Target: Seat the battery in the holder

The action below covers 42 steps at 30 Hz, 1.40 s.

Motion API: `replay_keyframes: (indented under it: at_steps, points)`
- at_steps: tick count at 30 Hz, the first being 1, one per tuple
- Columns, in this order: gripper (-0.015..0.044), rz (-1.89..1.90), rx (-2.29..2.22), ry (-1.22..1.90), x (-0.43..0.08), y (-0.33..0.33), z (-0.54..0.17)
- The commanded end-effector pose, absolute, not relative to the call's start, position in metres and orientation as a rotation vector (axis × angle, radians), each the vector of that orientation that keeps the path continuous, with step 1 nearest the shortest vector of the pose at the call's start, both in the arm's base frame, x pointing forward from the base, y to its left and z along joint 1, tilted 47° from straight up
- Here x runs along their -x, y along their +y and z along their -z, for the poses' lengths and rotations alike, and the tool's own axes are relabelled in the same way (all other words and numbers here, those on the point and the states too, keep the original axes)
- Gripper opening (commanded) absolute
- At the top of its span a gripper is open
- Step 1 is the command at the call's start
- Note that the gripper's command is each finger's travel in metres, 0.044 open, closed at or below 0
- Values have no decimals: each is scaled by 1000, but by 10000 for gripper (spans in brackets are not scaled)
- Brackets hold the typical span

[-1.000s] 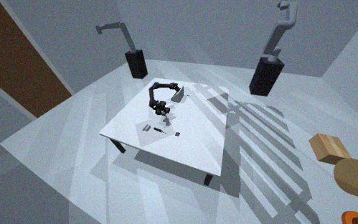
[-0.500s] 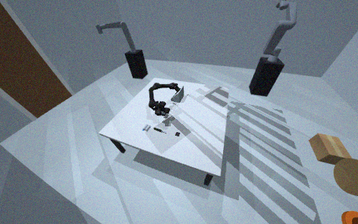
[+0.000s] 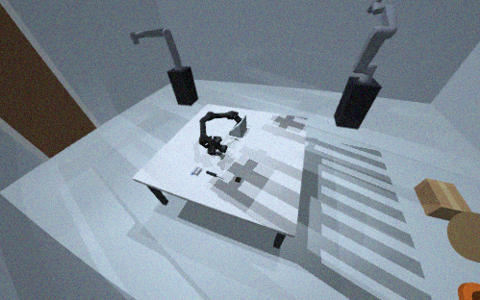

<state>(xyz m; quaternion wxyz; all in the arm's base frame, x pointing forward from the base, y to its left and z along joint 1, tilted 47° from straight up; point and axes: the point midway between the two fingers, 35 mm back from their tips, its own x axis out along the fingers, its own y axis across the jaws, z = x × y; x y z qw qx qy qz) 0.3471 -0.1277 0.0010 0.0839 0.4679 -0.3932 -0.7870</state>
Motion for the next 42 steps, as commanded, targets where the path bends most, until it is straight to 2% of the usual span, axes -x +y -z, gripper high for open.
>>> replay_keyframes:
  at_steps: [1, 42]
  points:
    - [82, 2337, -1421, -1175, -354, -130, -2]
    - [82, 2206, -1582, -1108, -355, -132, 6]
